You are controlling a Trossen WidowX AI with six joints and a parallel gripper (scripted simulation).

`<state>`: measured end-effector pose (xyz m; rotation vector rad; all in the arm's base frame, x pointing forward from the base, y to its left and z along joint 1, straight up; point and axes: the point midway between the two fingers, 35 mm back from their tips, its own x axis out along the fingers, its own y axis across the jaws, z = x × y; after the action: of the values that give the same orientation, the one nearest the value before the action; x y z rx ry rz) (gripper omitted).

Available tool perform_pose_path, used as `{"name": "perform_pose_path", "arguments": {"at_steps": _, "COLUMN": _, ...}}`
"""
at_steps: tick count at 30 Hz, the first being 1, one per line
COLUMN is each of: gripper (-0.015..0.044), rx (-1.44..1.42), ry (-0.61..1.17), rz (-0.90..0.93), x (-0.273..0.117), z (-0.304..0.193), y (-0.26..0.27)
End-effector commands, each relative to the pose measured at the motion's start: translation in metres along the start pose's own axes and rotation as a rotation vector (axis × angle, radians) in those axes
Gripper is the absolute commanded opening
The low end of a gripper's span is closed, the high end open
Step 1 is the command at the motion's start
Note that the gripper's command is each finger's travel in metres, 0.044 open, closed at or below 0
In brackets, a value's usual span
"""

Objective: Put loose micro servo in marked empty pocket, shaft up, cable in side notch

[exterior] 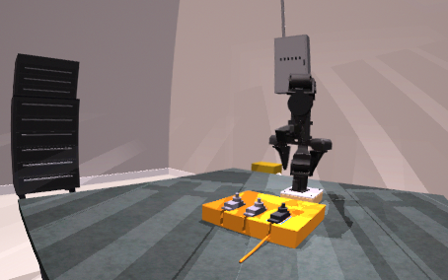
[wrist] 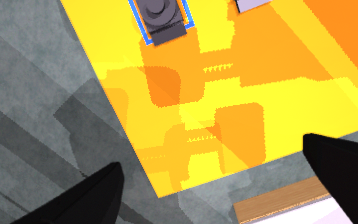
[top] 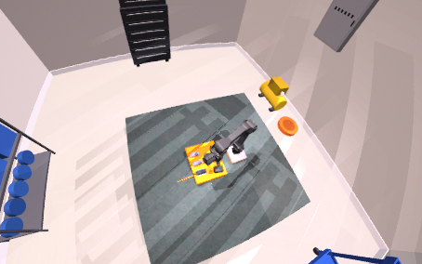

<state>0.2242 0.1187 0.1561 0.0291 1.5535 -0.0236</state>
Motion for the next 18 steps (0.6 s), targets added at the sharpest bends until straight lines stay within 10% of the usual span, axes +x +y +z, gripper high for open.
{"name": "perform_pose_path", "arguments": {"at_steps": 1, "gripper": 0.044, "rx": 0.004, "ry": -0.016, "rz": 0.01, "x": -0.02, "z": 0.001, "y": 0.001}}
{"name": "perform_pose_path", "arguments": {"at_steps": 18, "gripper": 0.044, "rx": 0.001, "ry": -0.025, "rz": 0.014, "x": -0.046, "z": -0.001, "y": -0.001}}
